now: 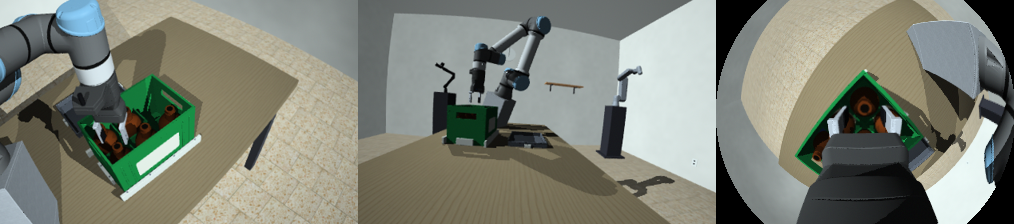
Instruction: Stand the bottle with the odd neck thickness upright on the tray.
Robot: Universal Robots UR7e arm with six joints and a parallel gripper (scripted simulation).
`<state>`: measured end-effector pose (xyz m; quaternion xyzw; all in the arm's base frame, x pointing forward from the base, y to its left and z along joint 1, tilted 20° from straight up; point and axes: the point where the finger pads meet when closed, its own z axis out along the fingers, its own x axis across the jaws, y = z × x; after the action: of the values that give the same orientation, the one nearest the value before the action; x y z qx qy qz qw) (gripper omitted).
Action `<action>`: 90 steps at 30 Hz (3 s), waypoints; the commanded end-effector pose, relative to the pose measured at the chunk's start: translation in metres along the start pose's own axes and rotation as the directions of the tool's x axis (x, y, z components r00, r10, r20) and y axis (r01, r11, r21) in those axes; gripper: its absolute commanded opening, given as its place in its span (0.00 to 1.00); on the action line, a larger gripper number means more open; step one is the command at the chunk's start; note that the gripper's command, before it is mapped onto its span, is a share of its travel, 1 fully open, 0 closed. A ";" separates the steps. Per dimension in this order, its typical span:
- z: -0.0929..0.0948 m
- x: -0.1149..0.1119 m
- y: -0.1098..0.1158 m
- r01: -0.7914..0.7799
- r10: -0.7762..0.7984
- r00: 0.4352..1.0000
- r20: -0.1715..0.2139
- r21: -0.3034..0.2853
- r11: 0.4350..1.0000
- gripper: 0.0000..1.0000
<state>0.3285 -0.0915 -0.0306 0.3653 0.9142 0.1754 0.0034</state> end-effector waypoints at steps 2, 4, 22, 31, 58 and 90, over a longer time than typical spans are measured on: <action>-0.015 0.000 0.000 0.000 0.000 1.000 -0.001 -0.001 1.000 1.00; -0.021 0.000 0.000 0.000 0.000 1.000 -0.001 -0.001 1.000 1.00; -0.035 0.000 0.000 0.000 0.000 1.000 -0.001 -0.001 1.000 0.00; -0.035 0.000 0.000 0.000 0.000 1.000 -0.001 -0.001 1.000 0.00; -0.036 0.021 0.022 0.000 0.000 1.000 -0.001 0.000 1.000 0.00; -0.035 0.063 0.057 0.001 -0.001 1.000 -0.001 -0.001 1.000 1.00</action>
<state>0.3157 -0.0219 0.0284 0.3650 0.9142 0.1762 0.0027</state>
